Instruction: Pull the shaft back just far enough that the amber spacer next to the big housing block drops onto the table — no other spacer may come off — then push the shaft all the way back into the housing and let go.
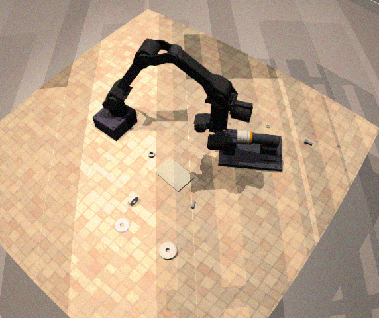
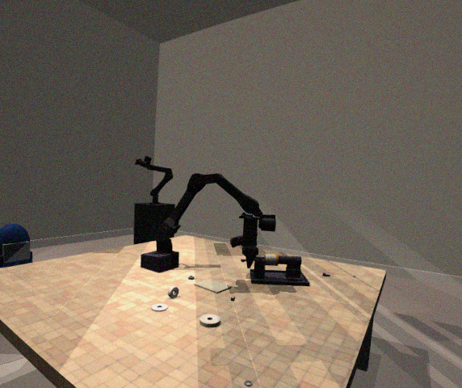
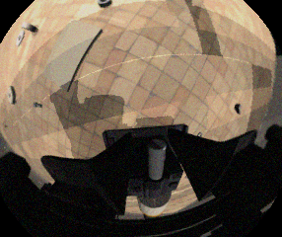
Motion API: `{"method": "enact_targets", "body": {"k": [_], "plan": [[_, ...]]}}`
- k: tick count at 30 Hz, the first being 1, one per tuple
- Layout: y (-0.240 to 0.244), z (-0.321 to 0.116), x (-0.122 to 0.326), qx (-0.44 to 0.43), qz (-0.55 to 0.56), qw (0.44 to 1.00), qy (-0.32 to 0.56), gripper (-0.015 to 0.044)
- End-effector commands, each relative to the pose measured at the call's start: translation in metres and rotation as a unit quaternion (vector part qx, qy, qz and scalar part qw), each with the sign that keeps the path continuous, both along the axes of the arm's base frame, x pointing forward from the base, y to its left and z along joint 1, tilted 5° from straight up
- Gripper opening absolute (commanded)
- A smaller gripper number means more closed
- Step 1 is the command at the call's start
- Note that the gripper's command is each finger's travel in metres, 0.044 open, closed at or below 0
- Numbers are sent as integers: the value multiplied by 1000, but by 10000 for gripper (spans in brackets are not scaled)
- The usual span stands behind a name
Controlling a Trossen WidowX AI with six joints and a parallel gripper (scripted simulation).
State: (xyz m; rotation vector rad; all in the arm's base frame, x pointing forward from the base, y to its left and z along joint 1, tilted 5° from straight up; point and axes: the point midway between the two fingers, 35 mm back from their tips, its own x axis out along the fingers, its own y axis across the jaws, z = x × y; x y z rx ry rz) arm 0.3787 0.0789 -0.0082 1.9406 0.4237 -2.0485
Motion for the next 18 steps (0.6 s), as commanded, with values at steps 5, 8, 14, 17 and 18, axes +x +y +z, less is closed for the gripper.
{"method": "enact_targets", "body": {"k": [5,8,14,17,18], "plan": [[0,0,0,0,0,1000,0,20],[0,0,0,0,0,1000,0,0],[-1,0,-2,2,-3,1000,1,0],[-2,0,-3,2,-3,1000,1,0],[-2,0,-4,2,-3,1000,1,0]]}}
